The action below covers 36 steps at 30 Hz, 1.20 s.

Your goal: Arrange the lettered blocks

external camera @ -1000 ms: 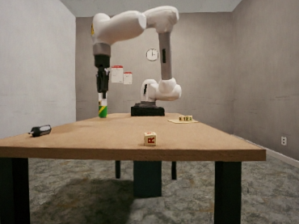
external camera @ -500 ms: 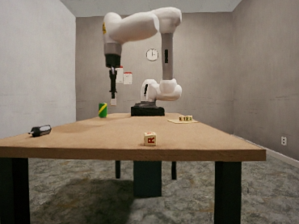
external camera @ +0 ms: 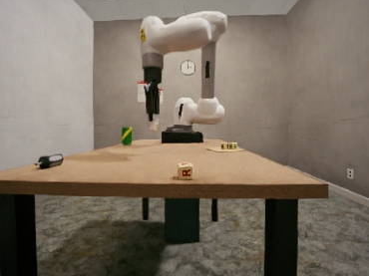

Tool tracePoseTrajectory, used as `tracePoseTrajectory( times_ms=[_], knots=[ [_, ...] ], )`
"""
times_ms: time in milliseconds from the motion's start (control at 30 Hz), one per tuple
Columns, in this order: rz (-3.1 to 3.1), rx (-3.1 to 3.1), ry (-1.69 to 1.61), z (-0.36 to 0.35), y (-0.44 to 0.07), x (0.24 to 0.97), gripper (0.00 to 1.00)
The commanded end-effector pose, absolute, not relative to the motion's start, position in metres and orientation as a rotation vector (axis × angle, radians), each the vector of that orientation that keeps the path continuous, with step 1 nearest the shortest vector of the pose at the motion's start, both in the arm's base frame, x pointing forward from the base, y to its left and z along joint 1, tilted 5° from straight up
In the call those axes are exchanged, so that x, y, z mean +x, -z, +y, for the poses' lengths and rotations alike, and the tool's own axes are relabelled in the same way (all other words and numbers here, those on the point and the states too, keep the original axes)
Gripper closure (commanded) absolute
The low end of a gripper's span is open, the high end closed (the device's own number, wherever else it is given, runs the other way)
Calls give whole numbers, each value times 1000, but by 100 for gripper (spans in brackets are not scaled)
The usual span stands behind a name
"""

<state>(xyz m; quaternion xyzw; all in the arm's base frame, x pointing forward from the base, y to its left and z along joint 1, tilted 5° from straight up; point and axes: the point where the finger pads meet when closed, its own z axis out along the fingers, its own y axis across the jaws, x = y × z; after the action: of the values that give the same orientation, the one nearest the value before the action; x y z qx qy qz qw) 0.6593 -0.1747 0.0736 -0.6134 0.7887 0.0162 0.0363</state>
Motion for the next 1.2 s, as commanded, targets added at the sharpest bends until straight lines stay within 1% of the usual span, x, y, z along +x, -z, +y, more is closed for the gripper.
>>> tracePoseTrajectory(
  times_ms=[0,267,767,833,1167],
  knots=[
    [2554,-1715,-40,-156,-77,660,76],
    [2699,-1481,-49,-133,-78,658,76],
    [2985,-785,-71,-74,-82,649,76],
    [2985,-785,-71,-74,-82,649,76],
    [3082,-268,-85,-34,-85,639,76]
  ],
)
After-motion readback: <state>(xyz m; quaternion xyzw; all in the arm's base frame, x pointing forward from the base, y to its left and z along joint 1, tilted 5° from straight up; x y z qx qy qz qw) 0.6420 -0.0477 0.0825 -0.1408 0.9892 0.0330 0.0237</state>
